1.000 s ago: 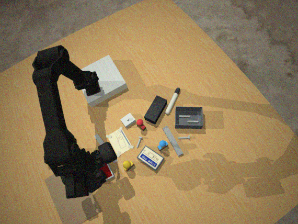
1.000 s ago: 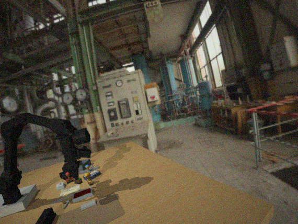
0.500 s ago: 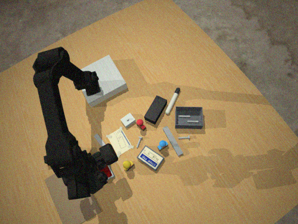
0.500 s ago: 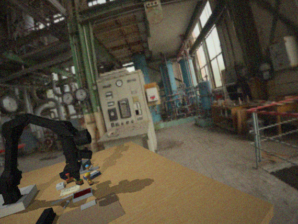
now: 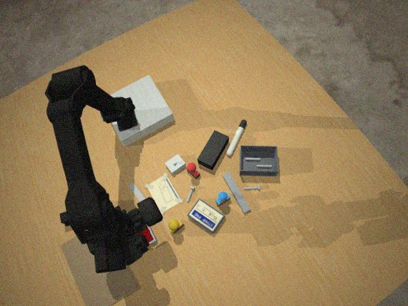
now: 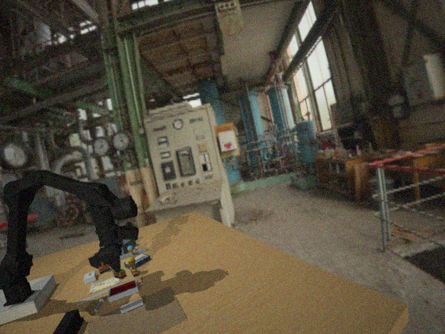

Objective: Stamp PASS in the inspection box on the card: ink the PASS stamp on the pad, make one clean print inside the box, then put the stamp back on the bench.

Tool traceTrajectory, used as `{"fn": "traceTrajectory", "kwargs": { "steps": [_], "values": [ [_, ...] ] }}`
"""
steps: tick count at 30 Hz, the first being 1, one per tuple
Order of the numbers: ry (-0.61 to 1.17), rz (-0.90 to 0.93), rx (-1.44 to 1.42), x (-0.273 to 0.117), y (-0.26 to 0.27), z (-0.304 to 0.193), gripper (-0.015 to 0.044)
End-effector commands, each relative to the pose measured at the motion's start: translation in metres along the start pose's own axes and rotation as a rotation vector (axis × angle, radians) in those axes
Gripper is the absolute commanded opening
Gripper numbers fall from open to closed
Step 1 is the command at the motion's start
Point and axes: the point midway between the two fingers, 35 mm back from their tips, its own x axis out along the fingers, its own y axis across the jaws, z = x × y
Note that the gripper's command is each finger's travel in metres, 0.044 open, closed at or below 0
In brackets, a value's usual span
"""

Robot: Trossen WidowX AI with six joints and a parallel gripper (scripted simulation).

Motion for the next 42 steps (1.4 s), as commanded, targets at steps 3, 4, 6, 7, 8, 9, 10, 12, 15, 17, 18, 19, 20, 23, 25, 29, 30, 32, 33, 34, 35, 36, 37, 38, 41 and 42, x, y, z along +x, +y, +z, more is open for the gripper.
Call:
{"fn": "traceTrajectory", "kwargs": {
  "steps": [3,4,6,7,8,9,10,12,15,17,18,19,20,23,25,29,30,32,33,34,35,36,37,38,41,42],
  "values": [
    [0.008,-0.003,0.003,0.006,0.0,-0.002,0.0],
    [0.008,-0.003,0.002,0.007,0.0,-0.002,0.0],
    [0.008,-0.003,0.002,0.008,0.0,-0.002,0.0],
    [0.008,-0.003,0.002,0.009,0.0,-0.002,0.0],
    [0.008,-0.003,0.002,0.009,0.0,-0.002,0.0],
    [0.008,-0.003,0.002,0.01,0.0,-0.002,0.0],
    [0.008,-0.003,0.002,0.011,0.0,-0.002,0.0],
    [0.008,-0.003,0.002,0.012,0.0,-0.002,0.0],
    [0.008,-0.003,0.002,0.014,0.0,-0.002,0.0],
    [0.008,-0.003,0.002,0.015,0.0,-0.002,0.0],
    [0.008,-0.003,0.002,0.016,0.0,-0.002,0.0],
    [0.008,-0.003,0.002,0.017,0.0,-0.002,0.0],
    [0.008,-0.003,0.002,0.017,0.0,-0.002,0.0],
    [0.008,-0.003,0.002,0.019,0.0,-0.002,0.0],
    [0.008,-0.003,0.001,0.02,0.001,-0.002,0.0],
    [0.008,-0.003,0.001,0.023,0.001,-0.002,0.0],
    [0.008,-0.003,0.001,0.024,0.001,-0.002,0.0],
    [0.008,-0.003,0.001,0.025,0.001,-0.002,0.0],
    [0.008,-0.003,0.001,0.026,0.001,-0.002,0.0],
    [0.008,-0.003,0.001,0.026,0.001,-0.002,0.0],
    [0.008,-0.003,0.001,0.027,0.001,-0.002,0.0],
    [0.008,-0.003,0.001,0.028,0.001,-0.002,0.0],
    [0.008,-0.003,0.001,0.028,0.001,-0.002,0.0],
    [0.008,-0.003,0.001,0.029,0.001,-0.002,0.0],
    [0.008,-0.003,0.001,0.031,0.001,-0.003,0.0],
    [0.008,-0.003,0.001,0.032,0.001,-0.003,0.0]
  ]
}}
